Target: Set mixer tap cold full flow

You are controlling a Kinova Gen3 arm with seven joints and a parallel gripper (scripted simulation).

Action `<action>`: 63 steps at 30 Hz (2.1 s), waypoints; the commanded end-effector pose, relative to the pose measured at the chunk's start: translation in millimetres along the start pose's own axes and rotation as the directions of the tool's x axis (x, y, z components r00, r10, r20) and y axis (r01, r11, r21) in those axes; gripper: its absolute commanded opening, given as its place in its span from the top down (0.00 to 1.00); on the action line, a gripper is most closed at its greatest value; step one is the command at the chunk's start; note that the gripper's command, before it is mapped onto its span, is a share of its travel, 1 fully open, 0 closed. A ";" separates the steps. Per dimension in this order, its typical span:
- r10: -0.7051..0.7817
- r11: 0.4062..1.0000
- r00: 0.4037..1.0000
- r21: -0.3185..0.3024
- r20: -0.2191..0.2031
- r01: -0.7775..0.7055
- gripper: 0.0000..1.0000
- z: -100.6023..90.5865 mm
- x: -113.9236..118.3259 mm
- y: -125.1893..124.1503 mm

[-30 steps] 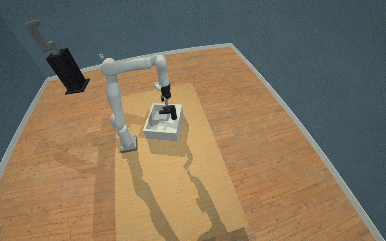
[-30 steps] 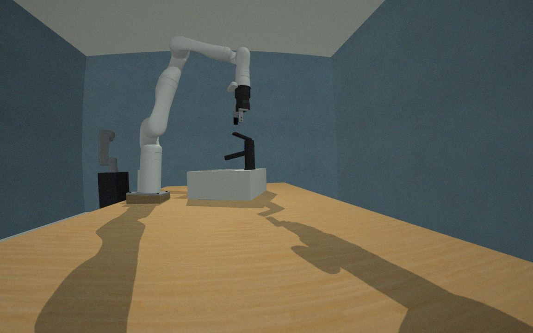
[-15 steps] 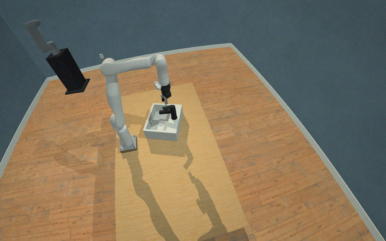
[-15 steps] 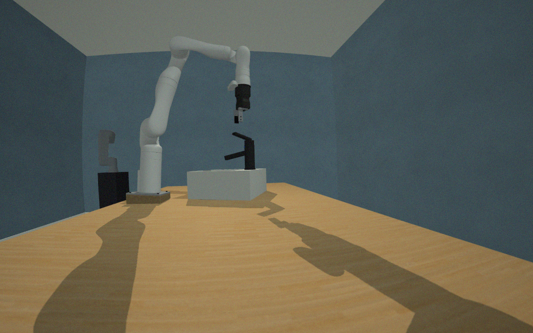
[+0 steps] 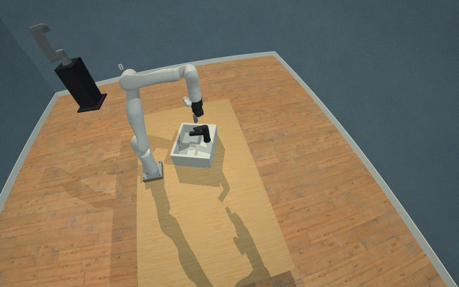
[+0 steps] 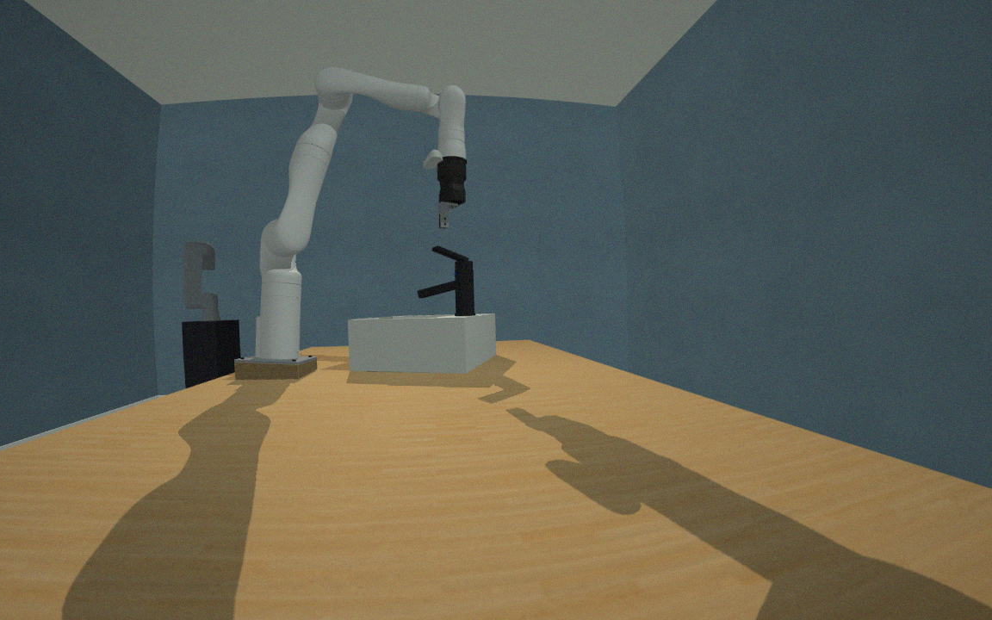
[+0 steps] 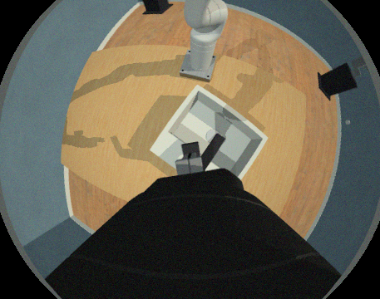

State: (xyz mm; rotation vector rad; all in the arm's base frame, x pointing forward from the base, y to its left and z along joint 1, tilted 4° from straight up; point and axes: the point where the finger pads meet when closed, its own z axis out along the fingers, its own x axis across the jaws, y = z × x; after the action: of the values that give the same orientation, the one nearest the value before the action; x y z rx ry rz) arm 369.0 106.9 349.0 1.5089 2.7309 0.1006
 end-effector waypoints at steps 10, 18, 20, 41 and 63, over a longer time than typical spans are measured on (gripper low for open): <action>0.000 1.000 1.000 -0.002 0.000 0.000 1.00 -0.6 -0.1 0.2; 0.000 1.000 1.000 -0.002 0.000 0.000 1.00 -0.6 -0.1 0.2; -0.002 1.000 1.000 -0.002 0.000 0.002 1.00 -0.6 -0.2 0.2; -0.075 0.997 0.997 -0.002 0.000 0.075 1.00 -0.8 -2.0 -1.1; -0.385 0.923 0.923 -0.002 -0.002 0.385 1.00 -1.7 -9.9 -4.8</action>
State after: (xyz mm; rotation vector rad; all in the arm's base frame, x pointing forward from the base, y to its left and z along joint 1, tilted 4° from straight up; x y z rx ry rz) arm 370.0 97.4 349.1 0.9691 2.9560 0.0912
